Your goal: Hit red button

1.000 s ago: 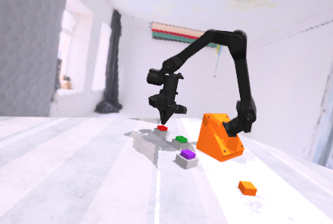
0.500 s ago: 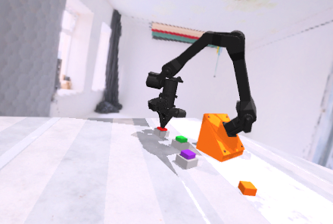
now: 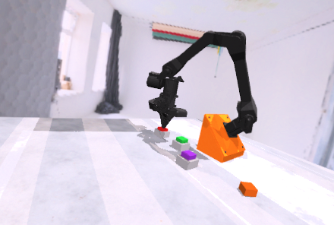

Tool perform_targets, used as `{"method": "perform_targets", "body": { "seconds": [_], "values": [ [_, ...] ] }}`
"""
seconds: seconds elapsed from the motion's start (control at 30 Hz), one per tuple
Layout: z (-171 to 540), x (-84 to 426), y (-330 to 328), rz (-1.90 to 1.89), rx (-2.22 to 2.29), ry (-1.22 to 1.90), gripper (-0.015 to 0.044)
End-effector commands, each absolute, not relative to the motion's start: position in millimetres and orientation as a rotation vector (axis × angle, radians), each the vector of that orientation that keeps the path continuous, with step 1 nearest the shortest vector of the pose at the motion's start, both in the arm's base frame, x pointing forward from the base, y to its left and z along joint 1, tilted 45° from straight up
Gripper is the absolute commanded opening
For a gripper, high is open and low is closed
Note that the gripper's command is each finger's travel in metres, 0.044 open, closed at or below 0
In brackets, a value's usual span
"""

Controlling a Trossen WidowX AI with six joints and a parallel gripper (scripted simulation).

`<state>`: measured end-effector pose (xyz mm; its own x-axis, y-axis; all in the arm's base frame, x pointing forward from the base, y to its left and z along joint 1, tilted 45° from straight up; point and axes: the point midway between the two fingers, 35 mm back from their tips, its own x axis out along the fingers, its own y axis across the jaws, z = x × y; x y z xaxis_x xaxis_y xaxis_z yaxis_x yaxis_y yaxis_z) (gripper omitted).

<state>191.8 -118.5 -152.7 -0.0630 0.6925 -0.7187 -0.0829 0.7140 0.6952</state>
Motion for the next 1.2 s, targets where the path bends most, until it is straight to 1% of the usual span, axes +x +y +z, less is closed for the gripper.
{"method": "perform_targets", "body": {
  "seconds": [0.0,0.13,0.2,0.33,0.6,0.63,0.87,1.17],
  "values": [
    [-133,194,-139,0.678,0.517,1.508,0.0020],
    [-133,194,-139,0.678,0.517,1.508,0.0020],
    [-124,202,-137,0.669,0.510,1.511,0.0072],
    [-69,246,-115,0.626,0.479,1.518,0.0178],
    [21,289,-50,0.602,0.455,1.500,0.0388],
    [32,291,-40,0.603,0.454,1.496,0.0400],
    [110,287,32,0.630,0.466,1.476,0.0400],
    [194,231,114,0.694,0.534,1.503,0.0400]
  ]
}}
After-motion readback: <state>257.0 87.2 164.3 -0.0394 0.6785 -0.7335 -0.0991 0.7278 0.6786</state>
